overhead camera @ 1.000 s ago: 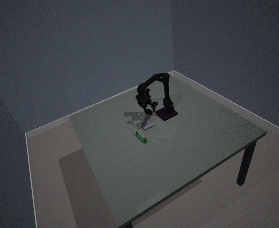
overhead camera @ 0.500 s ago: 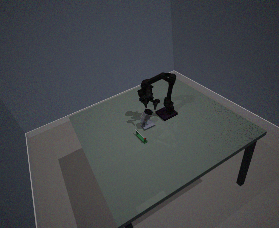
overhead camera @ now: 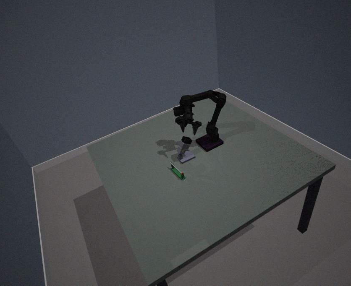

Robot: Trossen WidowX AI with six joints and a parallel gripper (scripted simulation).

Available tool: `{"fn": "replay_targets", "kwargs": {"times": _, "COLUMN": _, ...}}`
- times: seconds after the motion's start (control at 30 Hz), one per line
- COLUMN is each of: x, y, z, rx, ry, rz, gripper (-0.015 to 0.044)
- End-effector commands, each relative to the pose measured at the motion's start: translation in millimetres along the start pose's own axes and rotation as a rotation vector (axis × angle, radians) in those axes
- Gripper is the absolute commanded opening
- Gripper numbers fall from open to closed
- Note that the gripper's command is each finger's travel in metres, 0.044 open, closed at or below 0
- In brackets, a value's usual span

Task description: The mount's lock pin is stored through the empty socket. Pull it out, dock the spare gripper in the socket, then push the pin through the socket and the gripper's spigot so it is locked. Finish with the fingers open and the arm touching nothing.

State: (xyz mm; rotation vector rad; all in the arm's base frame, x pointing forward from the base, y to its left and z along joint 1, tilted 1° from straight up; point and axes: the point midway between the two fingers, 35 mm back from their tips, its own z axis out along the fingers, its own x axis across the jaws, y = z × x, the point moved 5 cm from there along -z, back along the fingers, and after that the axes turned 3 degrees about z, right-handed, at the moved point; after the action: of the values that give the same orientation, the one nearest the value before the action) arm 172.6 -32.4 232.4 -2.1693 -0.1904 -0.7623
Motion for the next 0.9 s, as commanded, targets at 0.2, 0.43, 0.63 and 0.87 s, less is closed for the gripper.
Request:
{"fn": "replay_targets", "kwargs": {"times": 0.2, "x": 13.9, "y": -17.4, "z": -7.9, "rx": -0.040, "ry": 0.013, "rz": 0.010, "gripper": 0.0440}}
{"fn": "replay_targets", "kwargs": {"times": 0.43, "x": 15.7, "y": -17.8, "z": -8.6, "rx": -0.038, "ry": 0.020, "rz": 0.001, "gripper": 0.0440}}
{"fn": "replay_targets", "kwargs": {"times": 0.63, "x": 9.3, "y": -44.1, "z": 17.4, "rx": -0.058, "ry": 0.001, "rz": 0.001, "gripper": 0.0282}}
{"fn": "replay_targets", "kwargs": {"times": 0.87, "x": 1.8, "y": -75.1, "z": 35.0, "rx": -0.026, "ry": 0.039, "rz": 0.008, "gripper": 0.0180}}
